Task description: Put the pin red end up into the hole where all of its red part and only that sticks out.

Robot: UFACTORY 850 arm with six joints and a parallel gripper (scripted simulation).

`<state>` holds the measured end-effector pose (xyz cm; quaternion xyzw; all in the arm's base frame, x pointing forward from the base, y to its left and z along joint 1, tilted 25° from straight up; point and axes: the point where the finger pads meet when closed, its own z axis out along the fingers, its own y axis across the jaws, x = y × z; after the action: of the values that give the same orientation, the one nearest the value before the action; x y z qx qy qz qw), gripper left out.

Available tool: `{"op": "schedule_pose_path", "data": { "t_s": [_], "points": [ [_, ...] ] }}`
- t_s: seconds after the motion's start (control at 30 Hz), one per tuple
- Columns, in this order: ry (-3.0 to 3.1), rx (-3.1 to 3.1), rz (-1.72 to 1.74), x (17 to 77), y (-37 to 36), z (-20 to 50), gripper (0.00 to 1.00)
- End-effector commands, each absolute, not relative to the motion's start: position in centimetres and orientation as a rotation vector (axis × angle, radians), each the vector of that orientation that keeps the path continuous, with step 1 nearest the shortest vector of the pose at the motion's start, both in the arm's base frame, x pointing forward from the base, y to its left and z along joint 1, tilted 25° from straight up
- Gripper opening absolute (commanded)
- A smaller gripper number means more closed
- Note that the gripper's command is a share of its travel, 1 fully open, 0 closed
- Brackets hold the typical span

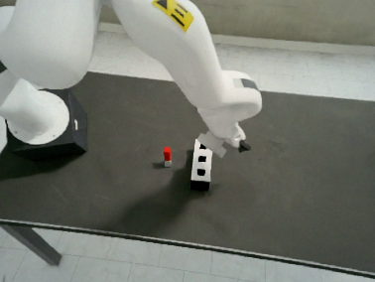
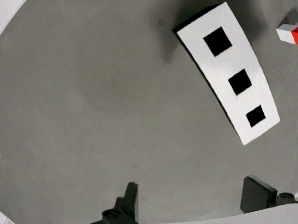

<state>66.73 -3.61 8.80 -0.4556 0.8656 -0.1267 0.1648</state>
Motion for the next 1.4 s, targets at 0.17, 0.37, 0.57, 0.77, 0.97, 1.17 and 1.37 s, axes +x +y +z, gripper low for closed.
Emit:
{"op": "schedule_pose_path", "data": {
  "t_s": [0.17,0.37,0.57,0.77,0.97,1.17,1.37],
  "points": [
    [2.123,-1.777,-0.301,67.8,-0.1,12.0,1.0],
    [2.123,-1.777,-0.301,67.8,-0.1,12.0,1.0],
    [1.816,-2.104,-0.271,67.1,2.7,15.2,1.0],
    [1.684,-2.22,-0.255,67.1,2.7,15.2,1.0],
    [1.684,-2.22,-0.255,67.1,2.7,15.2,1.0],
    [1.282,-2.532,-0.216,65.2,4.0,18.0,1.0],
    [1.199,-2.584,-0.206,65.2,4.0,18.0,1.0]
  ]
}}
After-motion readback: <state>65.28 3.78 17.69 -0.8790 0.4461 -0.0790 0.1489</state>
